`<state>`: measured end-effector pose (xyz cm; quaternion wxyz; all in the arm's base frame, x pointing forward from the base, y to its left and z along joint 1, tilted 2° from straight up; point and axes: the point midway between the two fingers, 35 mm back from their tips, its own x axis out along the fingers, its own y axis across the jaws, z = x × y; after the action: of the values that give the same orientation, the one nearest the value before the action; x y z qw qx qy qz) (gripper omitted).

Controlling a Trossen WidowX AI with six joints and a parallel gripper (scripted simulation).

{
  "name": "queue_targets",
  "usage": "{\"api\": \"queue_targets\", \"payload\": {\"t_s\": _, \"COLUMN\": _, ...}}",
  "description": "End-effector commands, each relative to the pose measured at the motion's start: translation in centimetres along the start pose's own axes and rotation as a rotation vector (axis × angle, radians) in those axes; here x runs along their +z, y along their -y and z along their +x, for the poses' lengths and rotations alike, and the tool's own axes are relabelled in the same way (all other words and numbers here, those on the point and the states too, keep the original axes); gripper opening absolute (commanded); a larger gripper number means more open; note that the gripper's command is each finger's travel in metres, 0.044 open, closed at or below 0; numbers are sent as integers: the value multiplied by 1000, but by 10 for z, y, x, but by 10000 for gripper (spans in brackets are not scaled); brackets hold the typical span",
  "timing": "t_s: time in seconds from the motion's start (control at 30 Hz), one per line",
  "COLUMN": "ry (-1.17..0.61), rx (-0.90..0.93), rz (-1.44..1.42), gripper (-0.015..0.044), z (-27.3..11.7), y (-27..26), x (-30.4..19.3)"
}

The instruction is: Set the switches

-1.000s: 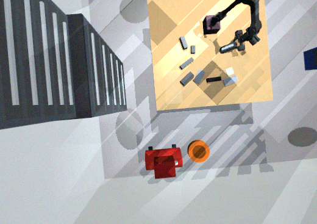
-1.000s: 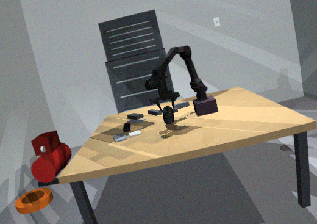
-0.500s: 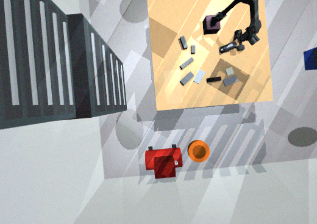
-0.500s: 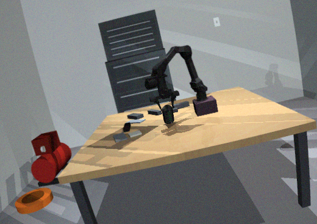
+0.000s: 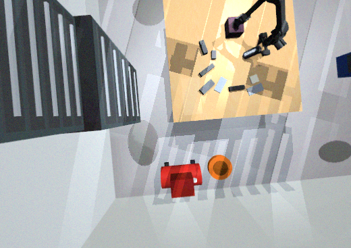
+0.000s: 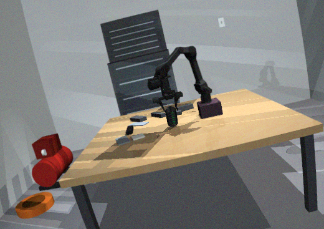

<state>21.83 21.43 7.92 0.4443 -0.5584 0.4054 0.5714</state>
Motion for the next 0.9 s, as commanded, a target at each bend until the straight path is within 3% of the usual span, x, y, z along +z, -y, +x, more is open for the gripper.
{"api": "queue_targets", "payload": {"t_s": 0.0, "ry": -9, "rx": -1, "rz": 2, "gripper": 336, "z": -2, "y": 0, "x": -6}}
{"api": "queue_targets", "payload": {"t_s": 0.87, "ry": -10, "rx": -1, "rz": 2, "gripper": 337, "z": -8, "y": 0, "x": -26}}
